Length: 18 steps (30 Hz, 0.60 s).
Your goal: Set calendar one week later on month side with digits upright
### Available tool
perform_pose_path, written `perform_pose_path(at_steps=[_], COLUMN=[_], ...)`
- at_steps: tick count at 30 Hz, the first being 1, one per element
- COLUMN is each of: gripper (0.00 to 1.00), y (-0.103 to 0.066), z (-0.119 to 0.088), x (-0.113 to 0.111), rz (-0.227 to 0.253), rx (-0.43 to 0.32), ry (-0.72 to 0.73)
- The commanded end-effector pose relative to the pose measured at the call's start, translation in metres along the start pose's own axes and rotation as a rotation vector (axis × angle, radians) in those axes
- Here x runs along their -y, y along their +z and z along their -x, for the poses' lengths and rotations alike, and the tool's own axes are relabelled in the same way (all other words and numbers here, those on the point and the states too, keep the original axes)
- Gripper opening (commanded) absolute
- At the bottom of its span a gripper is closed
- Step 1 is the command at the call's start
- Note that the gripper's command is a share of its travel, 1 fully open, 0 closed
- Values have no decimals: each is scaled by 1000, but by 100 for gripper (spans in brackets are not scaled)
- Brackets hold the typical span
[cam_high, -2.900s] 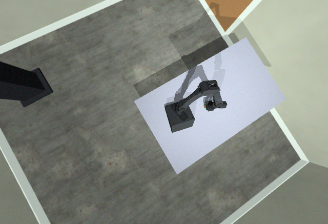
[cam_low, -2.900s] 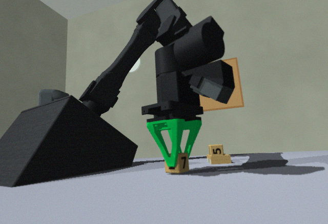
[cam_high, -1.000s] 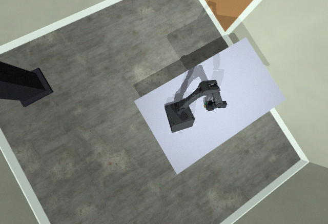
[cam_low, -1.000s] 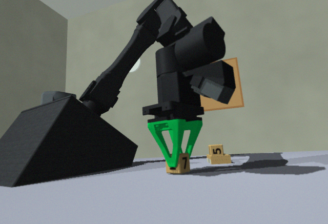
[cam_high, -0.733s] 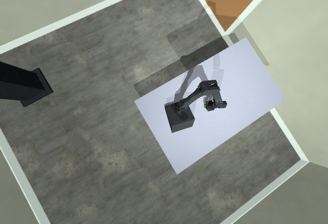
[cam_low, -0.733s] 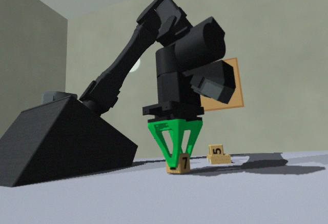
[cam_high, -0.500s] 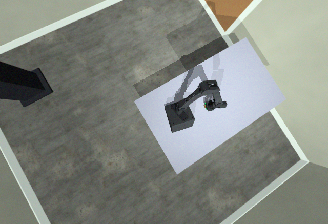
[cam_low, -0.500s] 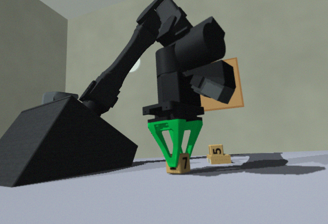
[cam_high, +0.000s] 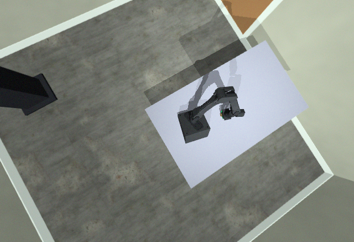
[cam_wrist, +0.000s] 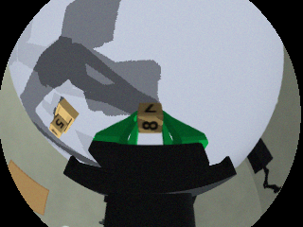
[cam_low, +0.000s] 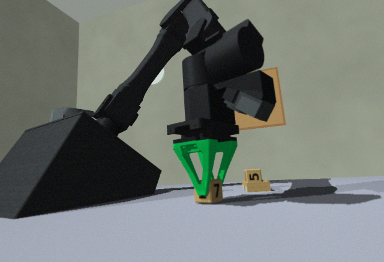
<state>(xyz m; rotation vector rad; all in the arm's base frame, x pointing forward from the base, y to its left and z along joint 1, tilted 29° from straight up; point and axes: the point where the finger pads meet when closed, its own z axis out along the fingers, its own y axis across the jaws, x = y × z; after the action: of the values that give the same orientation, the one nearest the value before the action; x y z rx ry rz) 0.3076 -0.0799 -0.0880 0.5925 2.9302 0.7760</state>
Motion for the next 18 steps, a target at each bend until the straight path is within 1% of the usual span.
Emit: perform_pose_path(at_steps=[1,18], gripper=[26,26], y=[0,1], z=[13,13], x=[2,2], rz=[5,5], rx=[27,28], ry=[-4,-3])
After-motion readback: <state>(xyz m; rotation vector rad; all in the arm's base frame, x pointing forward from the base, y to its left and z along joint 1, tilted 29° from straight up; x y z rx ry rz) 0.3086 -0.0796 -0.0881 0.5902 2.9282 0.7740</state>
